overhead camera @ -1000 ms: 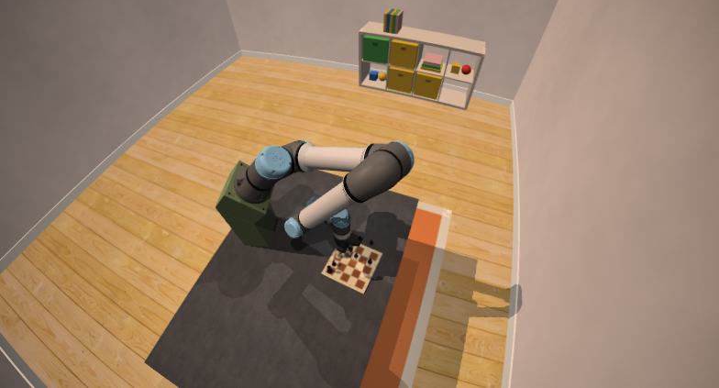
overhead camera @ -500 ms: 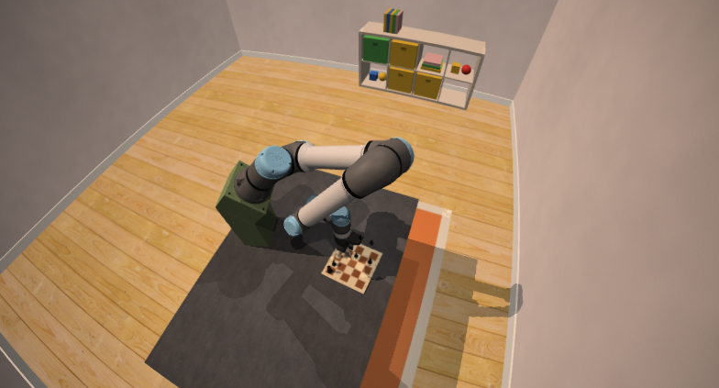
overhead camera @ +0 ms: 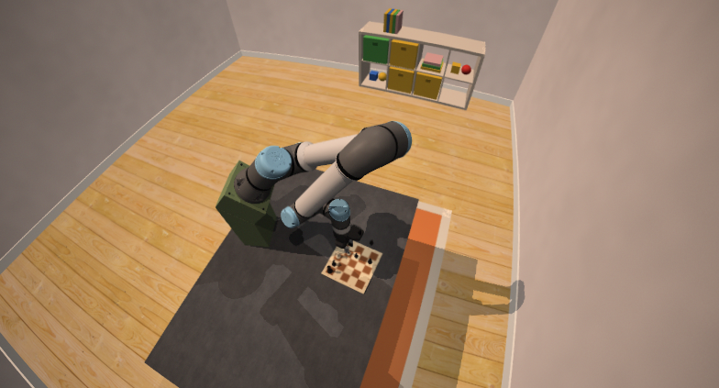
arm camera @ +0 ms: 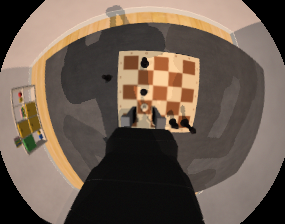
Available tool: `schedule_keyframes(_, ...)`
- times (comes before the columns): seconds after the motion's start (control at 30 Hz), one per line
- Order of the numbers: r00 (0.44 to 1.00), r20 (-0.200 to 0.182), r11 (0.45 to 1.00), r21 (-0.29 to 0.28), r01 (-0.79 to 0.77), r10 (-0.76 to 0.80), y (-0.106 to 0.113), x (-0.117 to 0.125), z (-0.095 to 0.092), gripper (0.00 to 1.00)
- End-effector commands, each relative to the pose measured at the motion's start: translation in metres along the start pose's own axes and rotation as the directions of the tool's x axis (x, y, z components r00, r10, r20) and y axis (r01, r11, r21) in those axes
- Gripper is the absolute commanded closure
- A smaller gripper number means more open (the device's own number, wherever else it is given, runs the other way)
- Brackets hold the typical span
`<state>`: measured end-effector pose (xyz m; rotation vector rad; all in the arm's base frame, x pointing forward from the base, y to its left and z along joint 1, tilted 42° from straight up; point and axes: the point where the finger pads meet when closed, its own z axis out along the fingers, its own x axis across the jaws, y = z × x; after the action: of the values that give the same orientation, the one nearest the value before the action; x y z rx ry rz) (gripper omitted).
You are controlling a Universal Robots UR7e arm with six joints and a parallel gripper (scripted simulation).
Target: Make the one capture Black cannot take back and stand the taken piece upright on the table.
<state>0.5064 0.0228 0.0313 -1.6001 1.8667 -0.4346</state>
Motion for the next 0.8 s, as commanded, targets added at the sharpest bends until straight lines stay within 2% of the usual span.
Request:
schedule_keyframes(0.0, 1.000, 0.004, 1.000, -0.008, 0.000, 0.000, 0.002, 0.000, -0.022, 0.32)
schedule_keyframes(0.4, 1.000, 0.004, 1.000, -0.008, 0.000, 0.000, 0.002, 0.000, -0.039, 0.32)
schedule_keyframes(0.73, 1.000, 0.004, 1.000, -0.008, 0.000, 0.000, 0.002, 0.000, -0.041, 0.32)
schedule_keyframes(0.77, 1.000, 0.004, 1.000, -0.007, 0.000, 0.000, 0.001, 0.000, -0.041, 0.00)
